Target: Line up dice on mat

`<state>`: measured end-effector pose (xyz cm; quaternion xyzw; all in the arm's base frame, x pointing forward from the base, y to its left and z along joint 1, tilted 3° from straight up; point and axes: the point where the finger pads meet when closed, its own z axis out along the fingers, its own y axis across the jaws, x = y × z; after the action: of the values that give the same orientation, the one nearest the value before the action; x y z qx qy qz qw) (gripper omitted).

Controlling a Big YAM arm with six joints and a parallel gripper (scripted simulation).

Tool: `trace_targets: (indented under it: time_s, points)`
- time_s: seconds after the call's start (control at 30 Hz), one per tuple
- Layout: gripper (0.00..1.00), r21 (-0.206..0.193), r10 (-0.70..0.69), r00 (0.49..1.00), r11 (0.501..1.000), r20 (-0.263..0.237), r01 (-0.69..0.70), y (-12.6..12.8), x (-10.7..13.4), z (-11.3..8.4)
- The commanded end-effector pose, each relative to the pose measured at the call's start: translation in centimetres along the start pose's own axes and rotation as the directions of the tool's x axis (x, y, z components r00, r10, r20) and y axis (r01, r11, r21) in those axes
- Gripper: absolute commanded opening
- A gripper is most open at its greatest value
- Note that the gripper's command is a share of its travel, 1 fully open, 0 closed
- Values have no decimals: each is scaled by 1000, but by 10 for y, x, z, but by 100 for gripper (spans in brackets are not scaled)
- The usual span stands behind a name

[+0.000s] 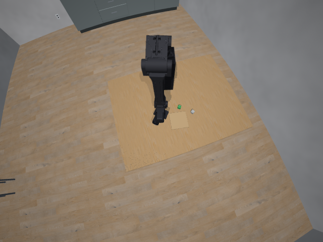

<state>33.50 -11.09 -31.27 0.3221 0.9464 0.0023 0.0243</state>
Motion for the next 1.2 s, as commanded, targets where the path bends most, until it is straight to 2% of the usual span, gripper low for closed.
trace_targets:
  time_s: [0.0, 0.87, 0.97, 1.03, 1.17]
  points:
    - [20, -9, -9, 1000, 1000, 24, 9, 9, -7, -4]
    - [20, -9, -9, 1000, 1000, 25, 9, 9, -7, -5]
    - [20, -11, -9, 1000, 1000, 29, 10, 9, -9, -8]
    - [20, -6, -9, 1000, 1000, 14, 10, 8, -5, -14]
    - [20, -6, -10, 1000, 1000, 15, 10, 8, -5, -32]
